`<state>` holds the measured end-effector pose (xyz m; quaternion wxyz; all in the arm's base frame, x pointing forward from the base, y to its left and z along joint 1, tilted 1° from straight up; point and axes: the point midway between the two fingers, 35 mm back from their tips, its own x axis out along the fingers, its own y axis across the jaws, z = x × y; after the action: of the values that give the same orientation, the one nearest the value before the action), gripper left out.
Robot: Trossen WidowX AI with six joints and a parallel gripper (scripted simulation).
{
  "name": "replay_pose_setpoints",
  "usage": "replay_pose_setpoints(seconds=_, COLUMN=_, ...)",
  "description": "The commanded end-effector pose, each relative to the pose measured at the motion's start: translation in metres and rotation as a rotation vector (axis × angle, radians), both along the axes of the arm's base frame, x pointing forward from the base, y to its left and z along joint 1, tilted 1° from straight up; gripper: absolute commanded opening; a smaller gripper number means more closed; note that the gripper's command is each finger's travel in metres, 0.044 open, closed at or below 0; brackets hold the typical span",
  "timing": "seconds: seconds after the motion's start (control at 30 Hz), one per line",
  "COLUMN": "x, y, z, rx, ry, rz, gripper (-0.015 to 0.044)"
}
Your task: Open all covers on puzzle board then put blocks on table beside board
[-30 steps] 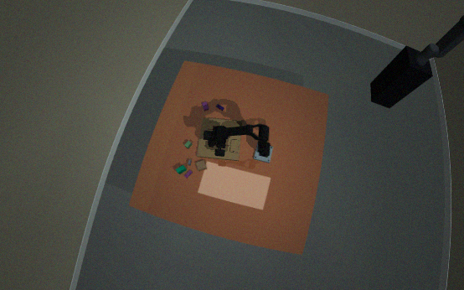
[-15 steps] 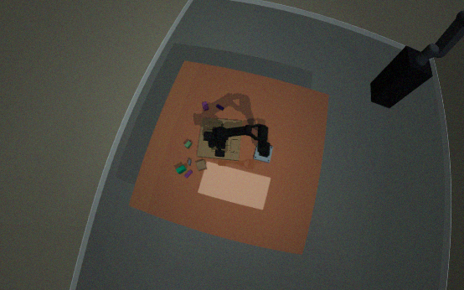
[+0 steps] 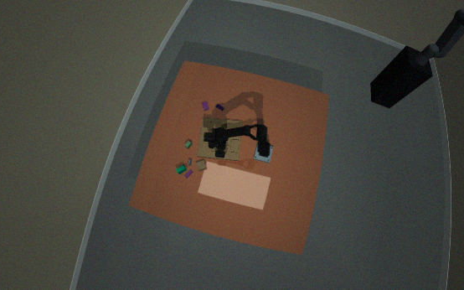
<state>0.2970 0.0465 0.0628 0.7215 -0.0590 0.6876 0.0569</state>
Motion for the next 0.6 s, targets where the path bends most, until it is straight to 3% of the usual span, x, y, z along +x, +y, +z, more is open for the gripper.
replay_pose_setpoints(seconds=0.0, x=-0.002, y=0.001, z=-0.007, rx=0.005, ry=0.008, rz=-0.001, gripper=0.0)
replay_pose_setpoints(seconds=0.57, x=-0.003, y=0.001, z=-0.02, rx=0.005, ry=0.009, rz=-0.001, gripper=0.0)
